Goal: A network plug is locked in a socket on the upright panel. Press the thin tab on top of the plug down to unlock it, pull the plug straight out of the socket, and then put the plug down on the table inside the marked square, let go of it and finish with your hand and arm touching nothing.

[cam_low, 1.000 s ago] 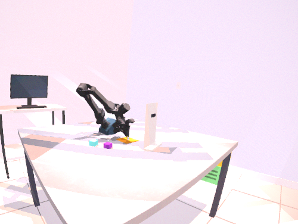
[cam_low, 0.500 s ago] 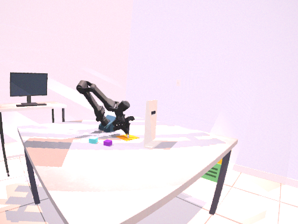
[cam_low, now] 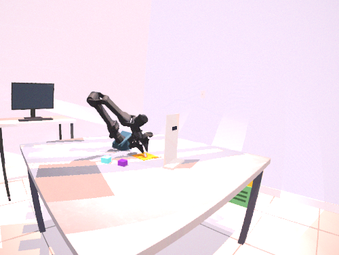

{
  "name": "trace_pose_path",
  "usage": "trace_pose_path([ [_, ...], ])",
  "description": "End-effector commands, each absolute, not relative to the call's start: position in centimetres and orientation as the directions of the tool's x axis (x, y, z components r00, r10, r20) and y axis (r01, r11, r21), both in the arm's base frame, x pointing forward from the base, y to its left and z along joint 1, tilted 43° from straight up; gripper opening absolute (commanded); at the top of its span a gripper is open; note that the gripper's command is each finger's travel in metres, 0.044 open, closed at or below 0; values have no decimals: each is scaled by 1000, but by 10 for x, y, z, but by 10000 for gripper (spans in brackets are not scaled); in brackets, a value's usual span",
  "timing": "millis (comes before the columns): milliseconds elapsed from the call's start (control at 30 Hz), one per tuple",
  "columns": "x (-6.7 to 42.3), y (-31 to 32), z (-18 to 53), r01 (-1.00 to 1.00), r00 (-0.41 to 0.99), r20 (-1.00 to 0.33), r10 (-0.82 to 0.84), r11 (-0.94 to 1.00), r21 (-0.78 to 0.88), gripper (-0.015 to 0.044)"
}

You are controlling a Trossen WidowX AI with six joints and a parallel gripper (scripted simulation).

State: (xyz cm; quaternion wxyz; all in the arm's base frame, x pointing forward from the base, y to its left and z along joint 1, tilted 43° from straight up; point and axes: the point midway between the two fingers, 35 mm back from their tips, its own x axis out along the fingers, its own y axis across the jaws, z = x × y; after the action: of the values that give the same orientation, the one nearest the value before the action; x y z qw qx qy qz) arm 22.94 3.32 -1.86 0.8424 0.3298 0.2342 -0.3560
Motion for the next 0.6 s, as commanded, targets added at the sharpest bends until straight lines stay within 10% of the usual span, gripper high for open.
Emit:
trace_pose_path([
  [0,228,35,-16,754,638,-628,-446,526,393,156],
  [567,218,43,-8,756,635,-632,-445,525,390,156],
])
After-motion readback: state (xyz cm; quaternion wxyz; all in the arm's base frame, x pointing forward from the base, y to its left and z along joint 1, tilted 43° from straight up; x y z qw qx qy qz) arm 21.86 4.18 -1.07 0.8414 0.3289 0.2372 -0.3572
